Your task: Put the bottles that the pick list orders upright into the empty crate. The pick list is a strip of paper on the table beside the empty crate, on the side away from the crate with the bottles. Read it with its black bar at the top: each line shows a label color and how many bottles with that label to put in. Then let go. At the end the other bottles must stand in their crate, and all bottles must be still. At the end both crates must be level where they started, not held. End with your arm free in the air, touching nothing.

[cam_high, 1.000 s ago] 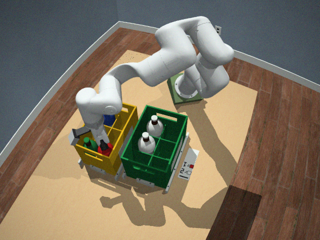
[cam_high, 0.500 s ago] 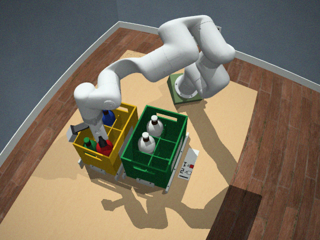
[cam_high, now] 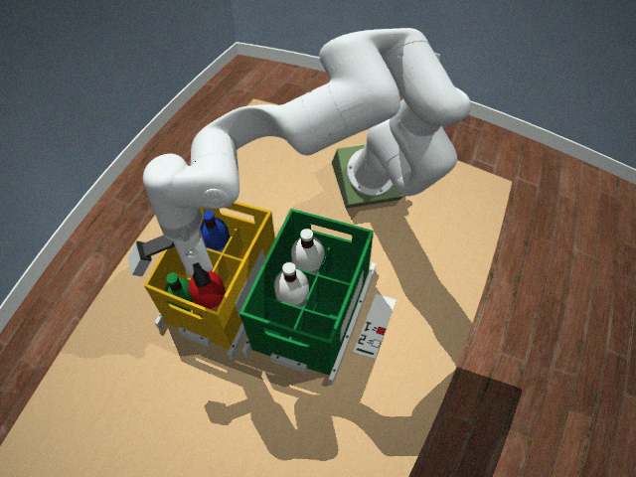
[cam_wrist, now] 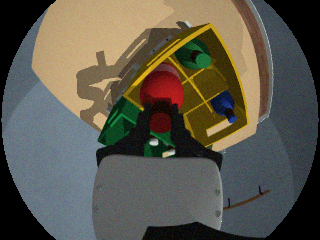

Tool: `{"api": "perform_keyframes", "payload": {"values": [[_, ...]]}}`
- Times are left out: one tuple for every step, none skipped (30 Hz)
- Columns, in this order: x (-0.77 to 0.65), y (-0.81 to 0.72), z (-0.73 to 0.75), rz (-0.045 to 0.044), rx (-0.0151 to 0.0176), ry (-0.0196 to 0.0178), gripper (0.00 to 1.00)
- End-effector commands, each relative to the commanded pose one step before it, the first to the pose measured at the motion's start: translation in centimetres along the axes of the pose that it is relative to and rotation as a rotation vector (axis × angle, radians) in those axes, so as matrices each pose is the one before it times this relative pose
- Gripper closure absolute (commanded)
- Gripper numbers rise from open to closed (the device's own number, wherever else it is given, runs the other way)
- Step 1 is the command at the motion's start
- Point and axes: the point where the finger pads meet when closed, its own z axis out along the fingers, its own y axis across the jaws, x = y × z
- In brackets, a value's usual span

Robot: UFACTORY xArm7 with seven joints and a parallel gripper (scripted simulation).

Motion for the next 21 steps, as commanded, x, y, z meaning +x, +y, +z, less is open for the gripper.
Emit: {"api": "perform_keyframes", "payload": {"values": [[0.125, 0.013, -0.663, 0.00014, 0.00009, 0.00490, 1.00], [0.000, 0.000, -0.167, 0.00000, 0.00000, 0.00000, 1.00], [0.000, 0.000, -0.167, 0.00000, 0.00000, 0.00000, 1.00], [0.000, 0.000, -0.167, 0.00000, 0.00000, 0.00000, 1.00], [0.000, 0.000, -0.167, 0.00000, 0.00000, 0.00000, 1.00], [0.000, 0.000, -0.167, 0.00000, 0.00000, 0.00000, 1.00], [0.000, 0.000, -0.167, 0.00000, 0.00000, 0.00000, 1.00], [0.000, 0.000, -0.167, 0.00000, 0.00000, 0.00000, 1.00], [0.000, 0.000, -0.167, 0.00000, 0.00000, 0.00000, 1.00], [0.000, 0.000, -0.167, 0.00000, 0.00000, 0.00000, 1.00], [0.000, 0.000, -0.167, 0.00000, 0.00000, 0.00000, 1.00], [0.000, 0.000, -0.167, 0.00000, 0.00000, 0.00000, 1.00], [0.000, 0.000, -0.167, 0.00000, 0.00000, 0.00000, 1.00], [0.000, 0.000, -0.167, 0.00000, 0.00000, 0.00000, 1.00], [0.000, 0.000, -0.167, 0.00000, 0.00000, 0.00000, 1.00], [0.000, 0.000, 0.000, 0.00000, 0.00000, 0.00000, 1.00], [0.000, 0.000, 0.000, 0.00000, 0.00000, 0.00000, 1.00], [0.001, 0.000, -0.167, 0.00000, 0.00000, 0.00000, 1.00], [0.000, 0.000, -0.167, 0.00000, 0.00000, 0.00000, 1.00], [0.000, 0.000, -0.167, 0.00000, 0.00000, 0.00000, 1.00], [0.000, 0.000, -0.167, 0.00000, 0.00000, 0.00000, 1.00]]}}
